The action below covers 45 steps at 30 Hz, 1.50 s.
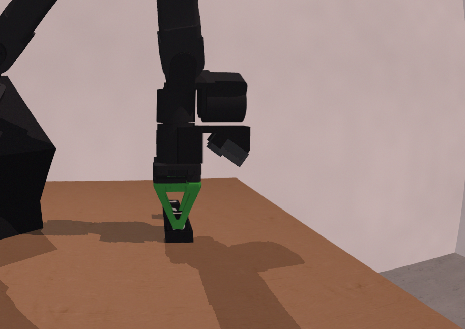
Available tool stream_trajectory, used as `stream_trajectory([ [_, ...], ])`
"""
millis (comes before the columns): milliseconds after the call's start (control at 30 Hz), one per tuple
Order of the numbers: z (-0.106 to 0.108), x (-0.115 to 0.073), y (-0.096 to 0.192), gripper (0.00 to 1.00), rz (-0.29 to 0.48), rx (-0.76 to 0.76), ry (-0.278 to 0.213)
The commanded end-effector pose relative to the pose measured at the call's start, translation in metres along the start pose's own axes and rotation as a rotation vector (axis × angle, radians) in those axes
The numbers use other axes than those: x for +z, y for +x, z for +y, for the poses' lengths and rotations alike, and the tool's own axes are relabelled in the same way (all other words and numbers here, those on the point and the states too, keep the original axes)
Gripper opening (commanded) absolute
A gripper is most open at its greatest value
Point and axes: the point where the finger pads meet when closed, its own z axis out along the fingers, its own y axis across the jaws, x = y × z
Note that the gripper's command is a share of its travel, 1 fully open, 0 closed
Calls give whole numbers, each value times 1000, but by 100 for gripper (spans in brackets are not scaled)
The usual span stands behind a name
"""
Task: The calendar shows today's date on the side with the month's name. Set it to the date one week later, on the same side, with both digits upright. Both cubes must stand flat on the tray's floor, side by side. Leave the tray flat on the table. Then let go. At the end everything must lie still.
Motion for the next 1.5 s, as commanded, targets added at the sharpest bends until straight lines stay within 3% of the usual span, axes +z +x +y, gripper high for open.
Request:
stream_trajectory([
  [0, 2, -3, -8, 26, -28, 1, -8],
  [1467, 3, 0, -6, 26, -20, -1, -7],
])
